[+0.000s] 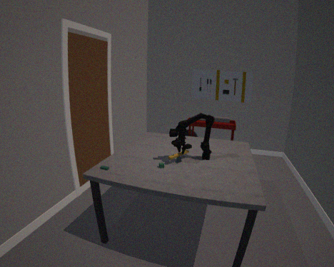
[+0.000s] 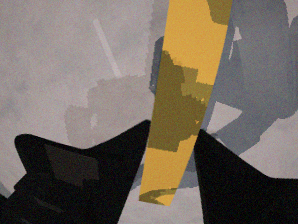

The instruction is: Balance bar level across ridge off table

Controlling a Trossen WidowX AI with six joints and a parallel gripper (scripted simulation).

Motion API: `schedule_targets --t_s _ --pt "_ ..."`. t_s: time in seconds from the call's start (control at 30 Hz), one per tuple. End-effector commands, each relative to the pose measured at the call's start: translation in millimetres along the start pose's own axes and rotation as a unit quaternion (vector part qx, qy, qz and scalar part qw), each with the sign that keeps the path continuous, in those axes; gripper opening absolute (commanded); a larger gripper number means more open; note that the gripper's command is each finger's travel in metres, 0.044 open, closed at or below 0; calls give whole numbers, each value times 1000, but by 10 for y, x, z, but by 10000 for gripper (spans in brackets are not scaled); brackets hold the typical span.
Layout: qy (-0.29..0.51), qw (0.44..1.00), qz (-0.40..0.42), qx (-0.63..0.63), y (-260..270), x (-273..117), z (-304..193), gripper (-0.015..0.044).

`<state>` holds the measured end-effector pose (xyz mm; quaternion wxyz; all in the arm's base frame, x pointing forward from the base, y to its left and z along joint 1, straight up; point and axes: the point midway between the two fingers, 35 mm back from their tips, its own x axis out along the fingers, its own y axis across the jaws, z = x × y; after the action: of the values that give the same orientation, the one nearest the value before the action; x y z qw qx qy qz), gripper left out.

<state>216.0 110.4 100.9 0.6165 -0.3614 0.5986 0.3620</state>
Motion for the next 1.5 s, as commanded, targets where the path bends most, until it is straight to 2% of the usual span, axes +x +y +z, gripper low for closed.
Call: schedule_targets --t_s 0.0,0.93,1.27,1.37,1.47 --pt "0 1000 0 0 0 0 0 170" --pt "0 1000 0 0 0 0 0 185" --pt "0 1000 0 0 0 0 0 440" --pt "0 1000 0 0 -2 -20 3 440" --pt "0 1000 0 0 -23 -311 36 440"
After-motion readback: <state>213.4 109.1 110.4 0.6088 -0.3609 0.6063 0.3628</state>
